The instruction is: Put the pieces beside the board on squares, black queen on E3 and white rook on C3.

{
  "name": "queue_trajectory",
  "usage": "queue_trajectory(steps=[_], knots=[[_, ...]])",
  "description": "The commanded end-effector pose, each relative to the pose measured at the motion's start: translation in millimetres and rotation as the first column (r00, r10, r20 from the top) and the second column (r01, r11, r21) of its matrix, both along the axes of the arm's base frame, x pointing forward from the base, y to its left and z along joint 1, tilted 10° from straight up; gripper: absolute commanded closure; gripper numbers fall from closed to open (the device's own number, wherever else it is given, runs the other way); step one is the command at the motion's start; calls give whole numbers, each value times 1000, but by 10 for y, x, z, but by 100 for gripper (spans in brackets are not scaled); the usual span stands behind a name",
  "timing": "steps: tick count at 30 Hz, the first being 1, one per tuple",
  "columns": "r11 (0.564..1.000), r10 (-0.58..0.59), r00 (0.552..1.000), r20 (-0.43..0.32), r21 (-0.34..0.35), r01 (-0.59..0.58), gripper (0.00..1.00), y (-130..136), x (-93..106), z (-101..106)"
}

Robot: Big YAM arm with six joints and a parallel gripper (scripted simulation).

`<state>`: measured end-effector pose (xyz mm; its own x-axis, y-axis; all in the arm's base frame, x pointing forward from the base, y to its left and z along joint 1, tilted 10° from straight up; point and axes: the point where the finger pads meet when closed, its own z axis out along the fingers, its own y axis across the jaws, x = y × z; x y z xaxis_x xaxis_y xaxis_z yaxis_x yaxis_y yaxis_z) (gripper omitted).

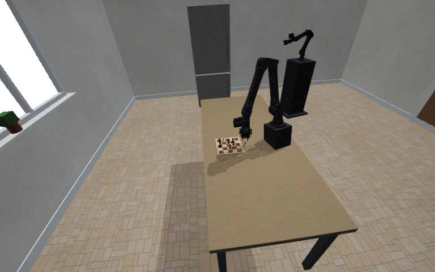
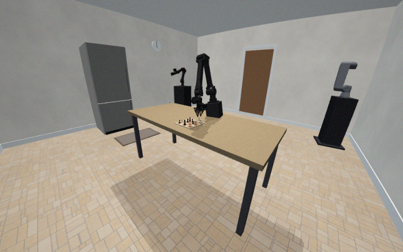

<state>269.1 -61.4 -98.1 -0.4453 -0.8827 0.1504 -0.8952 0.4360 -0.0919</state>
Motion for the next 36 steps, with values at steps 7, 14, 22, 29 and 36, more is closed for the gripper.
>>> queue_trajectory(steps=[7,14,22,29,36], knots=[[1000,22,999,31,-4,-22,64,-20,48,64],[1000,21,999,28,-4,-21,64,-24,37,62],[1000,21,999,28,-4,-21,64,-24,37,62],[1000,21,999,29,-4,-21,64,-24,37,63],[1000,21,999,29,-4,-21,64,-24,37,63]])
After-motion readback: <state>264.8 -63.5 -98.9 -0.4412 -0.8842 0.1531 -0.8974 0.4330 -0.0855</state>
